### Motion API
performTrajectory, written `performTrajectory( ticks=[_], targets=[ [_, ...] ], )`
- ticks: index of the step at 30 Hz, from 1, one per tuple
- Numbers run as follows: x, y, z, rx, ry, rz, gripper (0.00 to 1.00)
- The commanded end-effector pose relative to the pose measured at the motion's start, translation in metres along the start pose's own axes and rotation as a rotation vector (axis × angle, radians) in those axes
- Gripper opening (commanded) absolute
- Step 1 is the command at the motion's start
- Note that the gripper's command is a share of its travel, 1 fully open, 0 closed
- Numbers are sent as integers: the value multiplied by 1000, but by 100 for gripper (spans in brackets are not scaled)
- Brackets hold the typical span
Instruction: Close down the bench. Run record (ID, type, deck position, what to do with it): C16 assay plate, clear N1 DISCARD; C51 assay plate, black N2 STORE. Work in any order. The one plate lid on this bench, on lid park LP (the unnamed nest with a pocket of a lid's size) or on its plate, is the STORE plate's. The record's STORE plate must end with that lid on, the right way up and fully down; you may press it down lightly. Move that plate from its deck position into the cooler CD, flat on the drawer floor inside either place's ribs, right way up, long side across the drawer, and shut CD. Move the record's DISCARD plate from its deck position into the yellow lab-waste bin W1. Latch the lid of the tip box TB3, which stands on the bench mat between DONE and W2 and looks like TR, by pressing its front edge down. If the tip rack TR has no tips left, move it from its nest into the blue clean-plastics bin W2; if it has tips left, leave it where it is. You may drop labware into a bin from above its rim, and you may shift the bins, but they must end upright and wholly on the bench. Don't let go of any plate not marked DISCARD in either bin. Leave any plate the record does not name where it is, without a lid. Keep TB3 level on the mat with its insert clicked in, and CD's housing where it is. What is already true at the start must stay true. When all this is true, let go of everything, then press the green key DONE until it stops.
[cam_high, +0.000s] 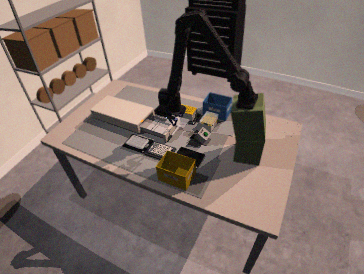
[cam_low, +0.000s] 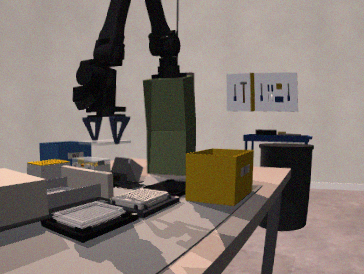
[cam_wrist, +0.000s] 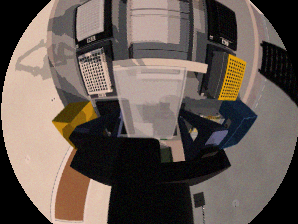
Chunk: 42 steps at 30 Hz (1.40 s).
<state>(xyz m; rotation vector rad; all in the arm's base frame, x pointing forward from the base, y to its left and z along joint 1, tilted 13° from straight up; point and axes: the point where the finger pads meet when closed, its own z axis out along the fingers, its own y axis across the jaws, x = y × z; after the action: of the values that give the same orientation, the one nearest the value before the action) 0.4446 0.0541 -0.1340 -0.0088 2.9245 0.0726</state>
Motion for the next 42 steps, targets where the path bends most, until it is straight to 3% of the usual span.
performTrajectory(
  ticks=[1, 13, 16, 21, 26, 31, 34, 39, 42],
  targets=[
    [-21, -11, -5, 0, -22, -2, 0],
    [-37, -31, -1, 1, -14, -1, 0],
    [-50, -36, -9, 1, -33, -2, 0],
    [-54, -46, -2, 1, -16, -1, 0],
    [-65, -52, -8, 1, -31, -2, 0],
    [-70, -62, -3, 2, -18, -1, 0],
    [-82, -67, -11, 3, -37, -2, 0],
    [-86, -77, -3, 2, -20, -1, 0],
    [-95, -81, -10, 3, -35, -2, 0]
  ],
)
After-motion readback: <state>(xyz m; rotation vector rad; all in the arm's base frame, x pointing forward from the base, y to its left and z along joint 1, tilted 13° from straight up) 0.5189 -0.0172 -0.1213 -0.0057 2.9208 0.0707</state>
